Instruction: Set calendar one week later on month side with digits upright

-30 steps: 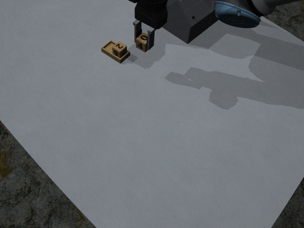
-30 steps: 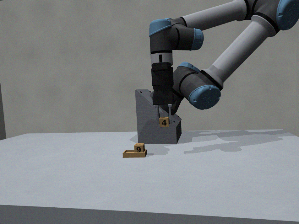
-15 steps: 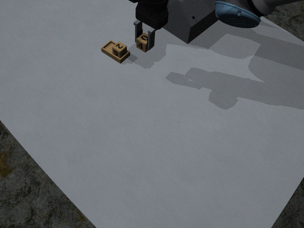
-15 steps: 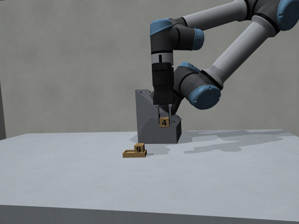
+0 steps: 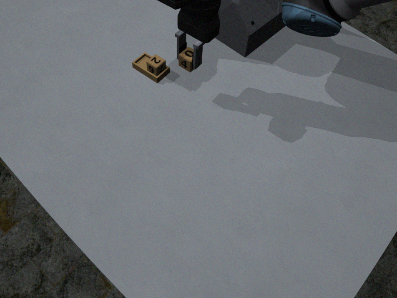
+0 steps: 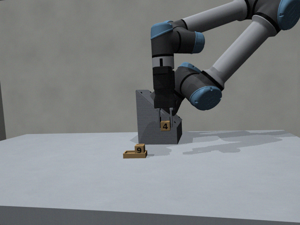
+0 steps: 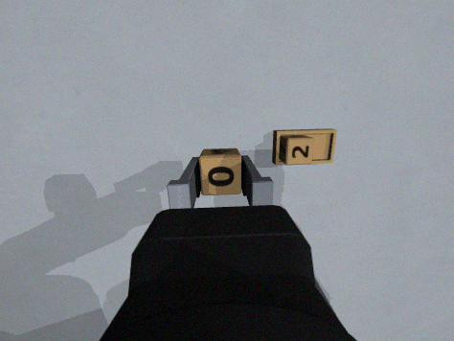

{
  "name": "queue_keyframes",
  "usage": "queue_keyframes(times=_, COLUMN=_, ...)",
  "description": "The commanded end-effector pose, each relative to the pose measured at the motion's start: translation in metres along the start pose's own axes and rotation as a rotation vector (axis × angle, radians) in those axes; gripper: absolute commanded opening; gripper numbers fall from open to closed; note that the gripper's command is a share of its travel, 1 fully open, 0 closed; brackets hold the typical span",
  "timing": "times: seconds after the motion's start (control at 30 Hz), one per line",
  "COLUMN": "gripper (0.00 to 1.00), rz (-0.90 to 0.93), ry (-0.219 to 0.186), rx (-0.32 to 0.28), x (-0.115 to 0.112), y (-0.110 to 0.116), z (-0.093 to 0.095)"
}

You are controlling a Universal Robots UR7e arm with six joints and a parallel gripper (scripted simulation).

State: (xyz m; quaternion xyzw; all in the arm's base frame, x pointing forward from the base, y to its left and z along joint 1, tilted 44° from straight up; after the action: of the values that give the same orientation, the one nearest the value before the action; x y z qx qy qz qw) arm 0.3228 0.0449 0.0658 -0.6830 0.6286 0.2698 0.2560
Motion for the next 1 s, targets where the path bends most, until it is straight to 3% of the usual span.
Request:
queue_keyframes(times=0.0, gripper=0.6, rz=0.001, ry=-0.002, rx=-0.001, x=-0.001, y=0.0, z=0.02)
queue_keyframes(times=0.3, gripper=0.6, rz=0.001, ry=-0.002, rx=-0.002, x=-0.001, y=0.0, z=0.058)
queue_keyframes(times=0.57, gripper=0.6, rz=0.001, ry=-0.002, rx=-0.002, x=-0.001, y=0.0, z=0.077)
queue_keyframes(times=0.97, gripper=0.6, rz=0.001, ry=-0.001, rx=-0.001, x=-0.001, y=0.0, z=0.087)
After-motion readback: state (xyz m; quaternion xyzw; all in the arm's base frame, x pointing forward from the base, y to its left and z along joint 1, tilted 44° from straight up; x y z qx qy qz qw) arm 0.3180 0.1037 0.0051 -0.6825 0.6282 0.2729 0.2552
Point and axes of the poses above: the point where the finger pads meet when closed, its own z axis out along the fingers, its own x axis across the jaws, y = z × x, the point moved 7 cm from there along -z, back along the fingers, and after that the axes turned 4 degrees about z, right-handed, at the moved point
